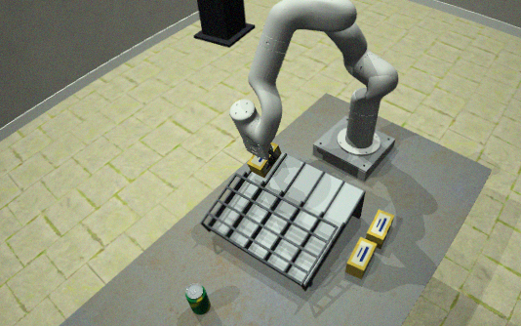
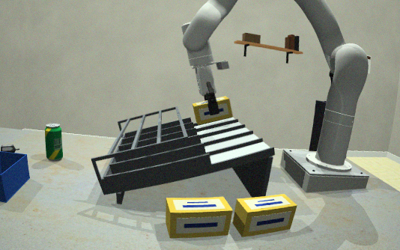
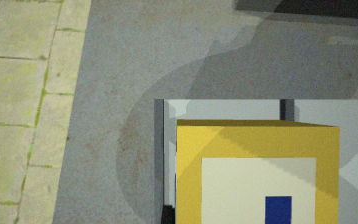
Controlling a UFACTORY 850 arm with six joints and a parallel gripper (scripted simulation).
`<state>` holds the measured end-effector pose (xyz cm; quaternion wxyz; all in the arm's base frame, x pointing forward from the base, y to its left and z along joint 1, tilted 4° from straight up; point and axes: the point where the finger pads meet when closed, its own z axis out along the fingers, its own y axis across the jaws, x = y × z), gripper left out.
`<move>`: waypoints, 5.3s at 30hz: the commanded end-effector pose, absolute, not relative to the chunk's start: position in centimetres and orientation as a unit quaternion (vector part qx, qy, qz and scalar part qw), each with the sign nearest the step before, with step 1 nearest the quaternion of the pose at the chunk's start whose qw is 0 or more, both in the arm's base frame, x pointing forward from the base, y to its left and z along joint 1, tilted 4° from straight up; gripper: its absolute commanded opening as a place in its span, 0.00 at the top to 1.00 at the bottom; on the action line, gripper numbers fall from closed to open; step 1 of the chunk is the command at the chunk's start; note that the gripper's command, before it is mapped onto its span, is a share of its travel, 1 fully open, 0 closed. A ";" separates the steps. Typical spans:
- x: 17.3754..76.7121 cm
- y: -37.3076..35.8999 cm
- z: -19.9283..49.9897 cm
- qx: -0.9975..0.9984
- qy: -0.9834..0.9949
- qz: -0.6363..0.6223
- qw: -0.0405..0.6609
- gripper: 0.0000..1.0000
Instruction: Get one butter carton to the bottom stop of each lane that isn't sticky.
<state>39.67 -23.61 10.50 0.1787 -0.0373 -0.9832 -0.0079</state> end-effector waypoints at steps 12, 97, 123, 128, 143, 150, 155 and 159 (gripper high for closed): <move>39.7 -23.7 10.4 -0.037 -0.983 -0.007 0.178 1.00; 39.2 -23.7 9.2 -0.037 -0.983 -0.007 0.178 1.00; 39.2 -23.7 9.0 -0.037 -0.983 -0.007 0.178 1.00; 39.2 -23.7 9.0 -0.037 -0.983 -0.007 0.178 1.00; 39.2 -23.6 8.9 -0.037 -0.983 -0.007 0.178 1.00; 39.2 -23.6 8.9 -0.037 -0.983 -0.007 0.178 0.25; 39.2 -23.6 8.9 -0.037 -0.983 -0.007 0.178 0.25; 39.2 -23.6 8.9 -0.037 -0.983 -0.007 0.178 0.25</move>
